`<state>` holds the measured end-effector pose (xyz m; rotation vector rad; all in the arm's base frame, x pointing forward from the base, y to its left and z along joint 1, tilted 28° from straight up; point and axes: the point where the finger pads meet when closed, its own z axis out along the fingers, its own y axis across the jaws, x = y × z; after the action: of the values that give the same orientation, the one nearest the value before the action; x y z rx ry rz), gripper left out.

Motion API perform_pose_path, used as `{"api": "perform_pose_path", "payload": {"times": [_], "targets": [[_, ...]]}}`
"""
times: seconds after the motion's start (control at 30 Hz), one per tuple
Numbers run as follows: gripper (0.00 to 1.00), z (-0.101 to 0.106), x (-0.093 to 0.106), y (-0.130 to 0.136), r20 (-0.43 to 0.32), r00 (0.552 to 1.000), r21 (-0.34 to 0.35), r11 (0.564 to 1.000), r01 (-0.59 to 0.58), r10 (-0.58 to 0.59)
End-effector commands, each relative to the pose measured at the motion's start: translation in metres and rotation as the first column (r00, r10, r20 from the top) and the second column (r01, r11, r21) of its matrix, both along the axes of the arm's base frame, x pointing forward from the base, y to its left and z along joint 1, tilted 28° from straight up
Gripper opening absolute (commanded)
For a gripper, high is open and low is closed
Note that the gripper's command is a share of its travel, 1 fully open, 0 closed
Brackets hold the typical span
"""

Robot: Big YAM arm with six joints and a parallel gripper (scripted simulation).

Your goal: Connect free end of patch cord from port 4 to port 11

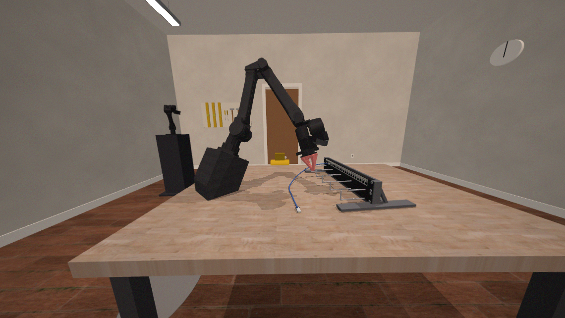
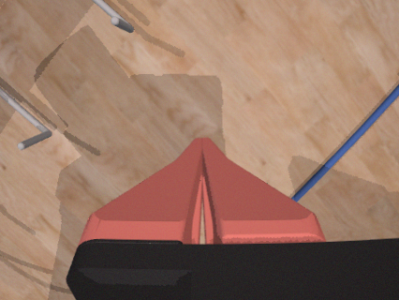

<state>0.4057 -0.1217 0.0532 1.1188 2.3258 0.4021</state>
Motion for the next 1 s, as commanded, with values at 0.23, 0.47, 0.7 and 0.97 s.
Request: {"api": "perform_pose_path", "payload": {"times": [0.23, 0.47, 0.7, 0.97], "targets": [[0.0, 0.068, 0.015, 0.075, 0.245, 0.935, -0.265, 0.945, -0.189, 0.256], [0.0, 0.114, 0.003, 0.131, 0.397, 0.823, -0.421, 0.878, -0.23, 0.406], [0.0, 0.164, -0.028, 0.186, 0.551, 0.646, -0.542, 0.815, -0.205, 0.529], [0.0, 0.172, -0.037, 0.198, 0.58, 0.601, -0.561, 0.804, -0.196, 0.55]]}}
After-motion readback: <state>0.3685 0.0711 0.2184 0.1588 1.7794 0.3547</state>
